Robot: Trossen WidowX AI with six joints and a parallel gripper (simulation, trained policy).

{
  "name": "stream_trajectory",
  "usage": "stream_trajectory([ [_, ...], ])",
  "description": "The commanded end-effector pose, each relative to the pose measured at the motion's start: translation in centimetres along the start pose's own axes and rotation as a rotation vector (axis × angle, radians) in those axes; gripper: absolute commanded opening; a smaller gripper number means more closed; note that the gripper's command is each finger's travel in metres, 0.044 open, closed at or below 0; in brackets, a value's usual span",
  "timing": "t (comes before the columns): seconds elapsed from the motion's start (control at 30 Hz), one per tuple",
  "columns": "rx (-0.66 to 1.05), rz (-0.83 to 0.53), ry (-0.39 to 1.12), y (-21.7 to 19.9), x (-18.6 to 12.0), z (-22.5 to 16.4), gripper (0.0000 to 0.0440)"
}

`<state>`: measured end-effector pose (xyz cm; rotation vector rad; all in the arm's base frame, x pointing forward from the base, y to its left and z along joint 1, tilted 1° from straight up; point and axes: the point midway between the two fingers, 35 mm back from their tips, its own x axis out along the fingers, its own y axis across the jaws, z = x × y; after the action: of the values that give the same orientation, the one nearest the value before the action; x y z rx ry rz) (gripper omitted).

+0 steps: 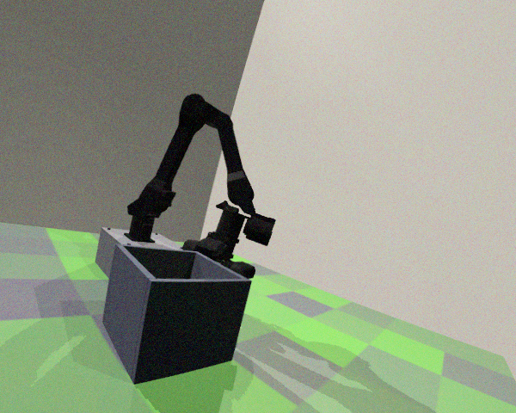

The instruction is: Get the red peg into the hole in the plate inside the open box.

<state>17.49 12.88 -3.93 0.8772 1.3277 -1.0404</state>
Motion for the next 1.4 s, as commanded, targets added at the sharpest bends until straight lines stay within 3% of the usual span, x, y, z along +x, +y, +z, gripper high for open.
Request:
stream_trajectory([
  [0.0, -0.009, 0.008, 0.008, 0.3, -0.1, -0.2, 0.0012],
  [0.83, 0.045, 0.218, 0.073, 4.5, -6.9, 0.2, 0.0],
  [1.37, 0.042, 0.336, 0.042, 7.3, -13.4, 3.9, 0.0],
])
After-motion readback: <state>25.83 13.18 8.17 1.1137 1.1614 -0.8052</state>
